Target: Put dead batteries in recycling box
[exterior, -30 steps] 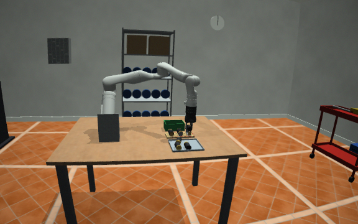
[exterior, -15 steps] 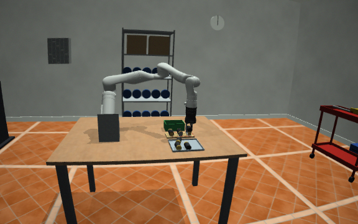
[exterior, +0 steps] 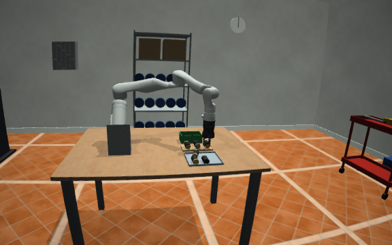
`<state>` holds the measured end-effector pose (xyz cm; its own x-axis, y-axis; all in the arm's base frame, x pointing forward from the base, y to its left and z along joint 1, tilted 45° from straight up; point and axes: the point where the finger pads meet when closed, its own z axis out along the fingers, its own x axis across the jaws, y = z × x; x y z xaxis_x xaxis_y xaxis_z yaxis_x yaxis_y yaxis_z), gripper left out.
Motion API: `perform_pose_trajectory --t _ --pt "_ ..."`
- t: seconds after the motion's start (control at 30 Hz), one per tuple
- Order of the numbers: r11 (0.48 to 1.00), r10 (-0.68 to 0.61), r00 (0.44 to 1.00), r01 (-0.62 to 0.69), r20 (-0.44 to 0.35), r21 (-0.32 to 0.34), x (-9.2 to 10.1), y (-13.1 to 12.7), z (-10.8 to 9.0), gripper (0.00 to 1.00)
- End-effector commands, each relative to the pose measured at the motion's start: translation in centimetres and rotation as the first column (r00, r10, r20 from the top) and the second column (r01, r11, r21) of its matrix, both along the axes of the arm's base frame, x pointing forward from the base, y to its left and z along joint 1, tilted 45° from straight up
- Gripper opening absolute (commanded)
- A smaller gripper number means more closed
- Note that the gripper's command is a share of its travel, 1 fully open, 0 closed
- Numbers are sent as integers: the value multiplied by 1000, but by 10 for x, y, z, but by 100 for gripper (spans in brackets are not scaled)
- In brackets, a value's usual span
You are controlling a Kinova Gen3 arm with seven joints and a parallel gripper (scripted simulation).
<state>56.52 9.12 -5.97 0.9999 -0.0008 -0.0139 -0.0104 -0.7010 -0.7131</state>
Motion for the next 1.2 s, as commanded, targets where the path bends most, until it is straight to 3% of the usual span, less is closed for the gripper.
perform_pose_trajectory --t 0.0,0.53,0.57,1.17 --pt "1000 -1 1000 1 -1 -2 0 0 -2 57" --pt "1000 -1 1000 1 -1 -2 0 1 -2 57" --pt "1000 -1 1000 1 -1 -2 0 1 -2 90" --pt "1000 -1 1000 1 -1 -2 0 1 -2 90"
